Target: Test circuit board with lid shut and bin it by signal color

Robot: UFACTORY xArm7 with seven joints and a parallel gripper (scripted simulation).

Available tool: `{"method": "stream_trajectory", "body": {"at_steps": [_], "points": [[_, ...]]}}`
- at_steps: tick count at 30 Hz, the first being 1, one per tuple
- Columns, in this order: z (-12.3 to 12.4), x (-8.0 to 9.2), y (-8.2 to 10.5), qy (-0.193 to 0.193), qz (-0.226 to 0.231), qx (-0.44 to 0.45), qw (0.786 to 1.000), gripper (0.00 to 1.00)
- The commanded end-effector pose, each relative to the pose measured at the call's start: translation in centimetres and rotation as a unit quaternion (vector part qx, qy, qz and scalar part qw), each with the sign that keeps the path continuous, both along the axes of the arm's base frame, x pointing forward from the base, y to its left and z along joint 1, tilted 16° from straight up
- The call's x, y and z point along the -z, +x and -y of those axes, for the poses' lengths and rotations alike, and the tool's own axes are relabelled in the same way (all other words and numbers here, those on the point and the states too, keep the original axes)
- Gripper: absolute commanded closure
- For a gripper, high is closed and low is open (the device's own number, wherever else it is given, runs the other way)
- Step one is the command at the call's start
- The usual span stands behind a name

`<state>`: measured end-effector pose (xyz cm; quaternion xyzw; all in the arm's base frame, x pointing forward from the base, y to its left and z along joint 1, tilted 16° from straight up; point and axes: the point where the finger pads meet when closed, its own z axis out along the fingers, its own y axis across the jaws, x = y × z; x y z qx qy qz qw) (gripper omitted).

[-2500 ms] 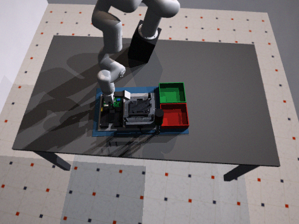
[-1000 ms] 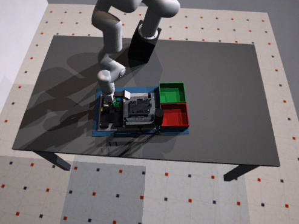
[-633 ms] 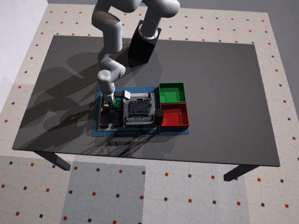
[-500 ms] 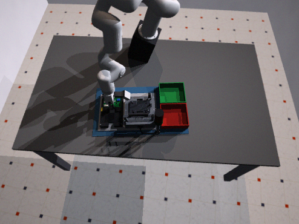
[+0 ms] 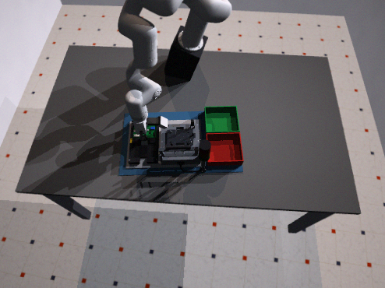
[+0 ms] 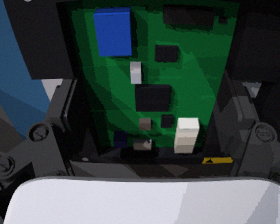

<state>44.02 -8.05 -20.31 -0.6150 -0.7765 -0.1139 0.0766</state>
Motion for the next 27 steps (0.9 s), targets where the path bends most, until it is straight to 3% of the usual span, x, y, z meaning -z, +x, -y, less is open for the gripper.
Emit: {"method": "stream_trajectory", "body": {"at_steps": [1, 27], "points": [[0.2, -0.2, 0.2, -0.001, 0.002, 0.001, 1.0, 0.21], [0.9, -2.9, 0.1, -0.001, 0.002, 0.001, 1.0, 0.21]]}}
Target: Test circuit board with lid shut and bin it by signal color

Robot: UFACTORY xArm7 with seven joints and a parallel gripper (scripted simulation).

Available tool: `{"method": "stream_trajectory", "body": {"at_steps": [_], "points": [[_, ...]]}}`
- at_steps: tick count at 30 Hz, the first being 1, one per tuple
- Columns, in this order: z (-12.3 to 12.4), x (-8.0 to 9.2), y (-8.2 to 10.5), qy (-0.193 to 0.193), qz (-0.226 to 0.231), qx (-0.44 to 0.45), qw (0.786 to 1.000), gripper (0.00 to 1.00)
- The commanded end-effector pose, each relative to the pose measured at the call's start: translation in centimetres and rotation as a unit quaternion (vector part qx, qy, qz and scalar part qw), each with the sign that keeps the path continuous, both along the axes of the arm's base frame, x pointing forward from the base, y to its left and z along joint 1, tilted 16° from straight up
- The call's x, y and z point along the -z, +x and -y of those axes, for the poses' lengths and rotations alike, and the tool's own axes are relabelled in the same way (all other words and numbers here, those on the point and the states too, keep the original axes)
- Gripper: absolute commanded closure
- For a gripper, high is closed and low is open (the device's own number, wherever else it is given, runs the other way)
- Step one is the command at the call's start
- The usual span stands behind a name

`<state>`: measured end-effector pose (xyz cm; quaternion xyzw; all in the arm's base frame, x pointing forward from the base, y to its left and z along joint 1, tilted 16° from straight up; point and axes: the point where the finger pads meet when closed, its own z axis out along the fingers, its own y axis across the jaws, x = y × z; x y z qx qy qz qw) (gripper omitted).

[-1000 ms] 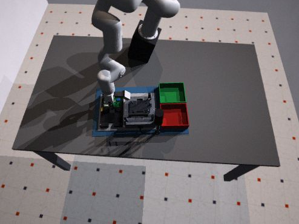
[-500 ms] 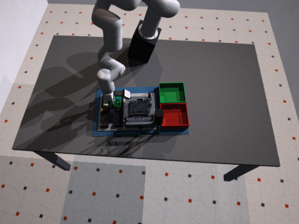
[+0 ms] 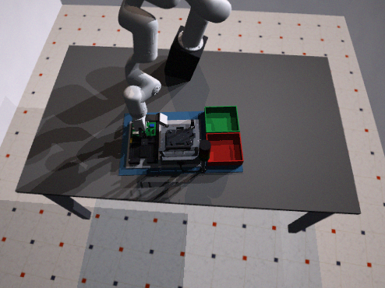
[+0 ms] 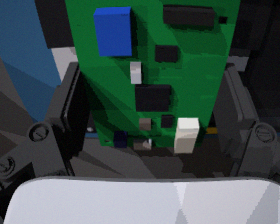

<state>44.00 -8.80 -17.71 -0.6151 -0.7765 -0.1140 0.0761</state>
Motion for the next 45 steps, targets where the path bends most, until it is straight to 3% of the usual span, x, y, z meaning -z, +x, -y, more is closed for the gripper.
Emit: {"method": "stream_trajectory", "body": {"at_steps": [1, 10, 18, 31, 45], "points": [[0.2, -0.3, 0.1, -0.001, 0.002, 0.0, 1.0, 0.21], [0.2, -0.5, 0.1, -0.001, 0.002, 0.0, 1.0, 0.21], [0.6, -1.8, 0.1, -0.001, 0.002, 0.0, 1.0, 0.21], [2.0, -6.8, 0.0, -0.001, 0.002, 0.0, 1.0, 0.21], [2.1, -7.1, 0.0, -0.001, 0.002, 0.0, 1.0, 0.21]]}}
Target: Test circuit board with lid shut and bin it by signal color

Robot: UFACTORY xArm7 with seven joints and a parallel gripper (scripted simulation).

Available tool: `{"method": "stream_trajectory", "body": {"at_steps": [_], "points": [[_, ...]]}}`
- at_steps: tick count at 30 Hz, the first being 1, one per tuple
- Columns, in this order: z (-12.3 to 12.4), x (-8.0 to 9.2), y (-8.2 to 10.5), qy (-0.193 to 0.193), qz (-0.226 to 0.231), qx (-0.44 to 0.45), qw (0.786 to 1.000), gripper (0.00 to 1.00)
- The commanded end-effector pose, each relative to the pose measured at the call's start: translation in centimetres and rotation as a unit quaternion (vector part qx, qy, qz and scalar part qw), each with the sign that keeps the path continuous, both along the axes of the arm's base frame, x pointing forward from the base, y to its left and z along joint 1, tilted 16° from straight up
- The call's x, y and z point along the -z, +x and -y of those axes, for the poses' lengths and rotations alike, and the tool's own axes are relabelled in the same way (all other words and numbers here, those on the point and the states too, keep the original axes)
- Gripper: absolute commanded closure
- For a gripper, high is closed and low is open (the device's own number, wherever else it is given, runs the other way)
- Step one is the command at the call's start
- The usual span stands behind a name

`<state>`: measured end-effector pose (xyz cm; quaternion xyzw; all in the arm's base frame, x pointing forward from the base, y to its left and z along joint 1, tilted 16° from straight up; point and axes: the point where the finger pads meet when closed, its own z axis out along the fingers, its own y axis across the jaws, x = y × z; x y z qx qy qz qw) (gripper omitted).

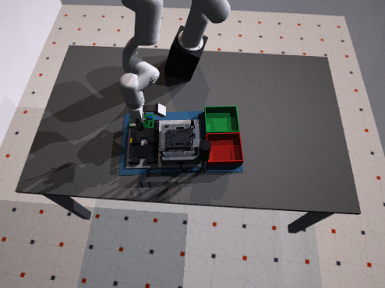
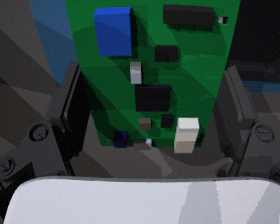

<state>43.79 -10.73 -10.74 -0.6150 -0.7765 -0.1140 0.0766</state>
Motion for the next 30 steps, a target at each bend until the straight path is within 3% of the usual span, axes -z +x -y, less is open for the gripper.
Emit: {"method": "stream_trajectory", "body": {"at_steps": [1, 15, 30], "points": [[0.15, -0.14, 0.16, -0.001, 0.002, 0.0, 1.0, 0.21], [0.15, -0.14, 0.16, -0.002, 0.007, -0.018, 1.0, 0.21], [0.15, -0.14, 0.16, -0.004, 0.03, -0.099, 0.995, 0.21]]}}
